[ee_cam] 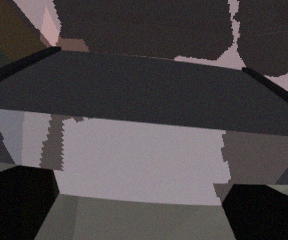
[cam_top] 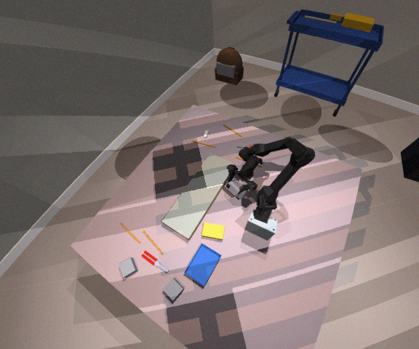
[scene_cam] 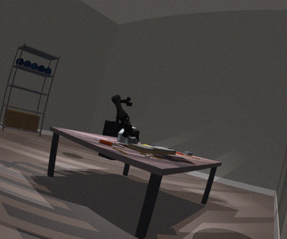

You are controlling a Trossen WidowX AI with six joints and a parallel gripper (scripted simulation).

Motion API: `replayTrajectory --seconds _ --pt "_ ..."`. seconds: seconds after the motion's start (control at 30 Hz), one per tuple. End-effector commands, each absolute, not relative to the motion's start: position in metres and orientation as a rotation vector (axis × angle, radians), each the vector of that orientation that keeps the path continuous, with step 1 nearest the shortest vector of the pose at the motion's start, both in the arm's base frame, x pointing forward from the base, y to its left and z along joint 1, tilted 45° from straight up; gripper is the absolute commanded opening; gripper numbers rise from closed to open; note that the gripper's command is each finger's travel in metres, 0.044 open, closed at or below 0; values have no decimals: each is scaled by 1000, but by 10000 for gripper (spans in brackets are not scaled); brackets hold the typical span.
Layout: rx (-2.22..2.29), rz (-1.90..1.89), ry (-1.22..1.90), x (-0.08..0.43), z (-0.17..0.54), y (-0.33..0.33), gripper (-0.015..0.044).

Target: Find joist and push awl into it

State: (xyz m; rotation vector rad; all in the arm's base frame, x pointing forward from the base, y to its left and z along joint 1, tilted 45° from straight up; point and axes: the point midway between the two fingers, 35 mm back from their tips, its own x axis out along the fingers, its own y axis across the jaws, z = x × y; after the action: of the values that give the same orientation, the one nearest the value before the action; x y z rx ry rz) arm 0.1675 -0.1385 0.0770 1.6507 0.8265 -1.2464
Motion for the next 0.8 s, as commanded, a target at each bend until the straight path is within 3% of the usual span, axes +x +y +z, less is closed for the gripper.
replayTrajectory --seconds 0.0,0.77 --pt "1675 -1213 845 169 78 -138 0" --pt "1768 -1109 933 167 77 -141 0"
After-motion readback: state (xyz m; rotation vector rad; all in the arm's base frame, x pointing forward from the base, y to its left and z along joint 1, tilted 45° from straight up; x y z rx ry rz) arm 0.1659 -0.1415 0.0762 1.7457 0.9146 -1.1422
